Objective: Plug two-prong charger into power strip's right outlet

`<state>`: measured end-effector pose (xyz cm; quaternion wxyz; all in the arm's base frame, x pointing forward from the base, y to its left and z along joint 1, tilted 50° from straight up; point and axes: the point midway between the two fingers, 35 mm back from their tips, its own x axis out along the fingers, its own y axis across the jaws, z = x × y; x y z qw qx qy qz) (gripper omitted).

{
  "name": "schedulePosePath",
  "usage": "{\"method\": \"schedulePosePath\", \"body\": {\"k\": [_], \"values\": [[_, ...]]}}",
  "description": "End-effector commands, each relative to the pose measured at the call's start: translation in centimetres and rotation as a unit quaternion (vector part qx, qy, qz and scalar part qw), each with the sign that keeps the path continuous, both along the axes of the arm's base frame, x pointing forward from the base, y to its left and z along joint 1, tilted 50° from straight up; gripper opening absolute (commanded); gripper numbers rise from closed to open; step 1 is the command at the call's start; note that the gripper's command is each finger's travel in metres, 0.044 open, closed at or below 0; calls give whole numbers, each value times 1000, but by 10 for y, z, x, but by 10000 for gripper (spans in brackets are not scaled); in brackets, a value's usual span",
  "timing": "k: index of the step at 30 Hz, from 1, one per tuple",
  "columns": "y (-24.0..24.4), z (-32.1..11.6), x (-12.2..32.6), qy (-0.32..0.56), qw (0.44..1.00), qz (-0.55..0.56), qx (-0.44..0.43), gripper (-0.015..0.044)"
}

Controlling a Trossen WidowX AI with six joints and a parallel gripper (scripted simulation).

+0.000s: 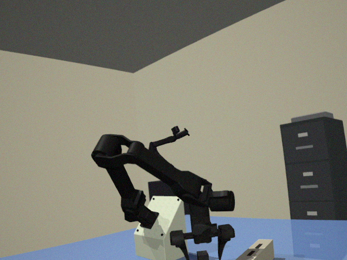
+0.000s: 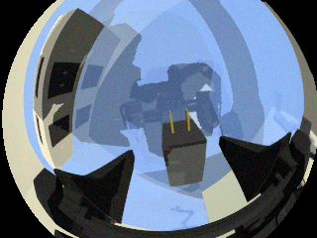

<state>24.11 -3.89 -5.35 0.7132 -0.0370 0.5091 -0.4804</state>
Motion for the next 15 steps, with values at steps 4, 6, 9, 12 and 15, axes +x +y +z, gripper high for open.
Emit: {"method": "schedulePosePath", "body": {"k": [4,6,9,12,15], "values": [[-5,-4,-4,8,1000,-1,-4,440],[-5,-4,-4,8,1000,-1,-4,440],[-2,-2,-2,3,1000,-1,-1,361],[-2,-2,-2,3,1000,-1,-1,282],[-2,-2,-2,3,1000,-1,-1,204]]}}
